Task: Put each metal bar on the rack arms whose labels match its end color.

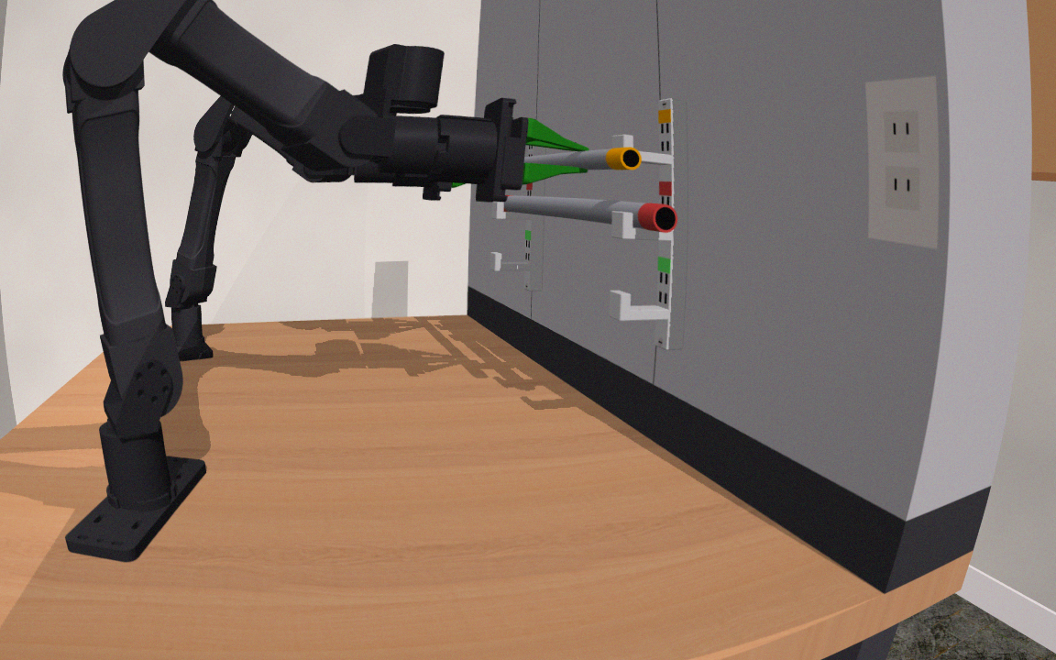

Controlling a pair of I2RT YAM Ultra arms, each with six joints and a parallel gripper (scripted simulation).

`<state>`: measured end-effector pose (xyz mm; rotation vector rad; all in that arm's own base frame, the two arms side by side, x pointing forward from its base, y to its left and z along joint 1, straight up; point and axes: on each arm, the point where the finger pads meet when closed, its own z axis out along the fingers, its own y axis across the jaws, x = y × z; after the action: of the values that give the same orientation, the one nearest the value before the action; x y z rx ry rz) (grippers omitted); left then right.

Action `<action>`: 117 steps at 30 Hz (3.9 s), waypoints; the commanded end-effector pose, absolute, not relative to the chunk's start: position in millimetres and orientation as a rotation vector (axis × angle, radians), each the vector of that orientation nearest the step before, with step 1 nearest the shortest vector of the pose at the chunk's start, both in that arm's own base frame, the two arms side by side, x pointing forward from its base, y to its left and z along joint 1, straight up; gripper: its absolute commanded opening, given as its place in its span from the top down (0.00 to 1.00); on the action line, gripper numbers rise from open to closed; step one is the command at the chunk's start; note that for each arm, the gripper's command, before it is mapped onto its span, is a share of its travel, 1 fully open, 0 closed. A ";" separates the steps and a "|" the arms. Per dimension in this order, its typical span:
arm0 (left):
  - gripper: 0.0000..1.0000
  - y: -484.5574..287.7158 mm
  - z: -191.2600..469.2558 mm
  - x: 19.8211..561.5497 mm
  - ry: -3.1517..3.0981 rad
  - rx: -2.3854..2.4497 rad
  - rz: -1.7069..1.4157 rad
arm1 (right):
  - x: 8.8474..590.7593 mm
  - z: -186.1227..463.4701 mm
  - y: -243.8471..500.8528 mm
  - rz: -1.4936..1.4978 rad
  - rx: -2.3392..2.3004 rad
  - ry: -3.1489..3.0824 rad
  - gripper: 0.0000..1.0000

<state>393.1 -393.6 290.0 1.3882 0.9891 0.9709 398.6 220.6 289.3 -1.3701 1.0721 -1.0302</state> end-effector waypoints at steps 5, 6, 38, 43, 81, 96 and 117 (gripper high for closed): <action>1.00 -392.0 334.5 390.1 0.968 1.344 0.972 | 395.8 337.0 221.0 -1.035 -1.311 1.038 1.00; 1.00 -392.0 336.2 390.1 0.968 1.344 0.972 | 395.8 338.8 221.0 -1.035 -1.311 1.038 1.00; 1.00 -395.5 364.9 400.2 0.968 1.341 0.973 | 405.8 368.2 223.2 -1.036 -1.309 1.037 1.00; 1.00 -396.3 364.8 402.6 0.968 1.341 0.973 | 408.3 368.1 223.7 -1.036 -1.309 1.037 1.00; 1.00 -405.5 356.6 430.1 0.967 1.341 0.973 | 436.6 363.0 230.3 -1.036 -1.309 1.037 1.00; 1.00 -408.4 354.1 439.0 0.967 1.342 0.973 | 445.8 361.7 232.5 -1.036 -1.309 1.037 1.00; 1.00 -408.4 355.2 439.0 0.967 1.342 0.973 | 445.8 364.0 232.5 -1.036 -1.308 1.037 1.00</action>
<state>437.0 -407.4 336.9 1.3723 0.9907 0.9749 444.2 232.1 336.2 -1.3588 1.0715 -1.0298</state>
